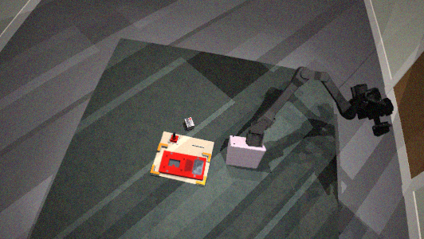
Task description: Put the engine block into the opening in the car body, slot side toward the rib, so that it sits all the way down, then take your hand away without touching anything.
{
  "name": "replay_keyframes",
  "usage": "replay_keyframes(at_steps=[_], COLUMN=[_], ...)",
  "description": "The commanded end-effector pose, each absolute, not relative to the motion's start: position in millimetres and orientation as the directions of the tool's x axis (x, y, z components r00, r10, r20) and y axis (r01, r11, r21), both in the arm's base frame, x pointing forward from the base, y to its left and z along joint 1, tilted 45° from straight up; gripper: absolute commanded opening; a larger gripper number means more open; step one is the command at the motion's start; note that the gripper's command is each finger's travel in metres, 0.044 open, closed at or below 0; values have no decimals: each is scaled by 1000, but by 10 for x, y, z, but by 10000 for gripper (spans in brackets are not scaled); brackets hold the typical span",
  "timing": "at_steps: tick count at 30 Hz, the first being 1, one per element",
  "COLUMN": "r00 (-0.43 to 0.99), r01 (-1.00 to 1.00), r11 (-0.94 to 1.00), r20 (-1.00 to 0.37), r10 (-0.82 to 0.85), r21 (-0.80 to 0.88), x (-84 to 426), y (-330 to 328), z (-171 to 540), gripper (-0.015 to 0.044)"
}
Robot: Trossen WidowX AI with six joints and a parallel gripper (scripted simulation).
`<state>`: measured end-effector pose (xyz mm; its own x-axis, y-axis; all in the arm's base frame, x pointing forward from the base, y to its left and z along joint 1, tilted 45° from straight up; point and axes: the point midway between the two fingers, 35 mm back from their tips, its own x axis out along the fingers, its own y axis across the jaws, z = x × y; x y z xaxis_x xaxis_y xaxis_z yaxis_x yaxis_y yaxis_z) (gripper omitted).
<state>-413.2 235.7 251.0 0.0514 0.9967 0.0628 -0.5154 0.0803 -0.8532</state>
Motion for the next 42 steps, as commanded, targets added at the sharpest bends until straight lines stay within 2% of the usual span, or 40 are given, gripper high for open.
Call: replay_keyframes(at_steps=[1, 5, 14, 31, 42], r00=[51, 33, 126, 353, 525], r01=[-515, -492, -462, -487, -499], r11=[80, 73, 112, 187, 259], r20=[63, 65, 60, 3, -51], r10=[997, 997, 990, 935, 849], r21=[-853, -868, -880, -853, -827], x=[-4132, -4083, -3645, -2464, -1475], y=[2357, 2410, 3041, 4115, 4562], z=[2510, 2492, 2488, 2318, 2169], gripper=[426, 440, 440, 440, 440])
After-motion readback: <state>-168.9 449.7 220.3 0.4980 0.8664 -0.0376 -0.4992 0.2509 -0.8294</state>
